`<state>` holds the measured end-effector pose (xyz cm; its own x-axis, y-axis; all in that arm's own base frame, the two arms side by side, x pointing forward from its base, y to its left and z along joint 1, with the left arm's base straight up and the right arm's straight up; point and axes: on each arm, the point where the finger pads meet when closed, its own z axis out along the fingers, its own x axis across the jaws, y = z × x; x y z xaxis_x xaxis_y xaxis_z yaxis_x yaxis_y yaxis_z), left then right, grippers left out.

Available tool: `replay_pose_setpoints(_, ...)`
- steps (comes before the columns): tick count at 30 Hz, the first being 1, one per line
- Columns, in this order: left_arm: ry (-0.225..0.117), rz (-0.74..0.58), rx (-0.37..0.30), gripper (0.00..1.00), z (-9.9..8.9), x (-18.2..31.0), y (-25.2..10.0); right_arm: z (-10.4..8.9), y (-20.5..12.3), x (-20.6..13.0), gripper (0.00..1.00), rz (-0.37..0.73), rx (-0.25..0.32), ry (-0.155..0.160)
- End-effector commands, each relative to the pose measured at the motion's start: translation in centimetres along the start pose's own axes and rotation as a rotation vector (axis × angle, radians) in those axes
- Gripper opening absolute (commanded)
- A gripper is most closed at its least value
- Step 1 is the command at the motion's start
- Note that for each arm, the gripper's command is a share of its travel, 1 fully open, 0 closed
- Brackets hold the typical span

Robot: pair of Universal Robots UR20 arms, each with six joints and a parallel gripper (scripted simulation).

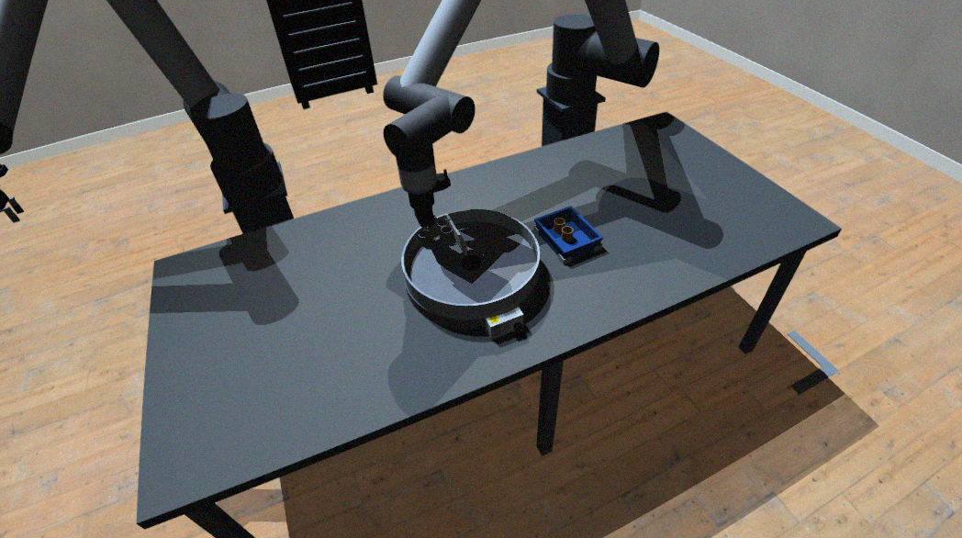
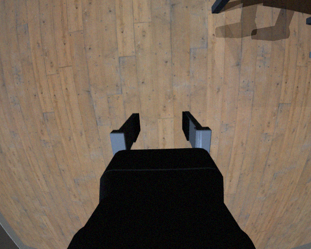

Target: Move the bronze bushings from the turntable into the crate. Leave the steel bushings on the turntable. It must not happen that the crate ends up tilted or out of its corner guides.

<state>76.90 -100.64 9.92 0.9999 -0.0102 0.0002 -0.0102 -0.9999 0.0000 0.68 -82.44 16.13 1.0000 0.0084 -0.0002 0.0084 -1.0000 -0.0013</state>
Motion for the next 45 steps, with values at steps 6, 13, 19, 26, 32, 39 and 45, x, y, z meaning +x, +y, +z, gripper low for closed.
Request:
replay_pose_setpoints(6,0.000,0.000,-0.001,0.00,-3.7,0.0,0.1,-0.1,0.1,0.0,1.00,0.000,-0.001,0.000)
replay_pose_setpoints(13,0.000,0.000,-0.001,0.00,-6.4,0.0,0.0,-0.1,0.1,0.0,1.00,0.000,-0.001,0.000)
replay_pose_setpoints(19,0.000,0.000,-0.001,0.00,-7.0,0.0,0.0,-0.1,0.1,0.0,1.00,0.000,-0.001,0.000)
replay_pose_setpoints(26,0.000,0.000,-0.001,0.00,-7.1,0.0,0.0,-0.1,0.1,0.0,1.00,0.000,-0.001,0.000)
replay_pose_setpoints(32,0.000,0.000,-0.001,0.00,-7.1,0.0,0.0,-0.1,0.1,0.0,1.00,0.000,-0.001,0.000)
replay_pose_setpoints(39,0.000,0.000,-0.001,0.00,-7.1,0.0,0.0,-0.1,0.1,0.0,1.00,0.000,-0.001,0.000)
replay_pose_setpoints(45,0.000,0.000,-0.001,0.00,-7.1,0.0,0.0,-0.1,0.1,0.0,1.00,0.000,-0.001,0.000)
